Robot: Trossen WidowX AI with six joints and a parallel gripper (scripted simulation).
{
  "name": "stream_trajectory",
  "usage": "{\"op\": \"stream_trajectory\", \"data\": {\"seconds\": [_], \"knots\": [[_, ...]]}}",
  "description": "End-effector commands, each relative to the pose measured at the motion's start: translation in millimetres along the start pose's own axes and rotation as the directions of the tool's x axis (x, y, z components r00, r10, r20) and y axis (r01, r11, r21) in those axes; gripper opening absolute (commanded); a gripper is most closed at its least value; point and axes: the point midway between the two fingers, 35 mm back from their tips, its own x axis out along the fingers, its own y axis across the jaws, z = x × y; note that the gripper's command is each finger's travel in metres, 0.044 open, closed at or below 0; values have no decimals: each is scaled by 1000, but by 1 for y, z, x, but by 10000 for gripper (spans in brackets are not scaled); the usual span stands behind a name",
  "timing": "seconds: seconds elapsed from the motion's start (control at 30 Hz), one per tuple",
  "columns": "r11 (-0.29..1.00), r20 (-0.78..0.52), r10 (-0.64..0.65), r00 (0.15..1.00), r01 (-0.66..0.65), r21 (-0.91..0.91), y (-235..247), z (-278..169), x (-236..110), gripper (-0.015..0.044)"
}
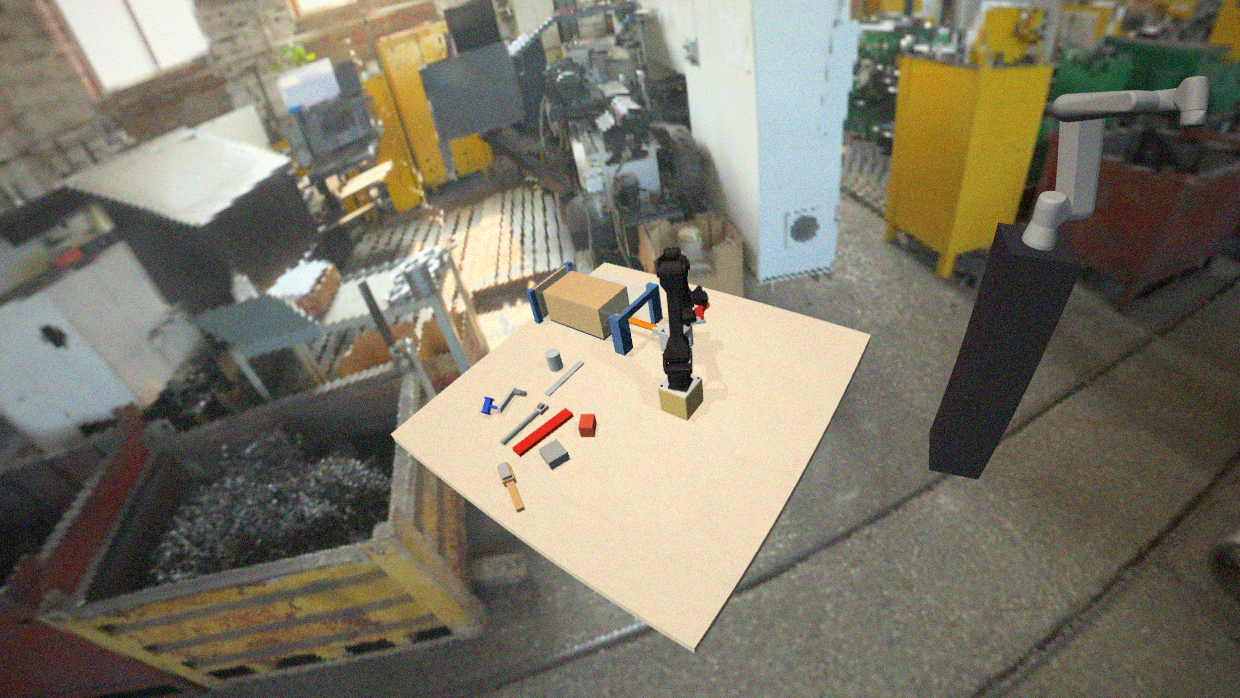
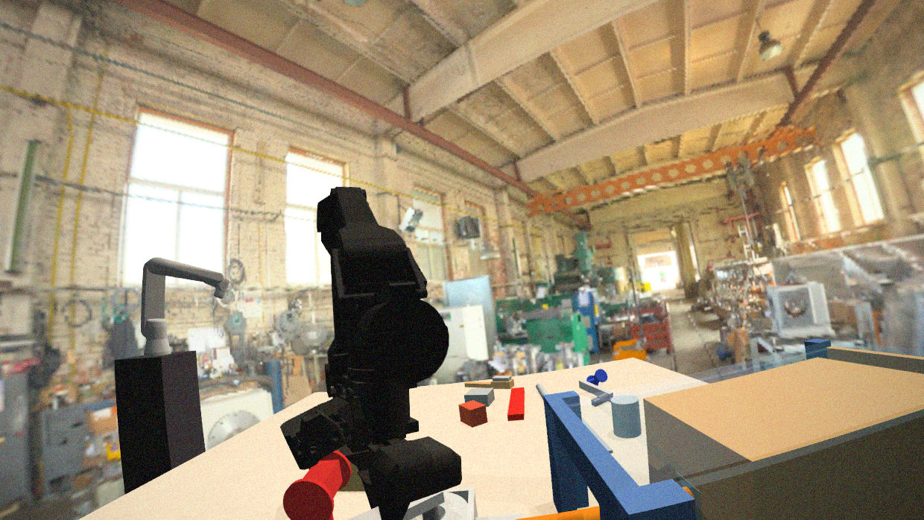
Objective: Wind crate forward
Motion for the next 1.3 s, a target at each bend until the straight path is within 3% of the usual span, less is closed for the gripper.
{"op": "stream_trajectory", "data": {"seconds": [0.0, 0.47, 1.27], "knots": [[999, -1, -4, 1000, 4, 40, -2, 0, 1, 0], [982, -2, -19, 1000, 19, 189, -9, -1, 3, 0], [984, 0, -18, 1000, 18, 179, -9, -3, 15, 0]]}}
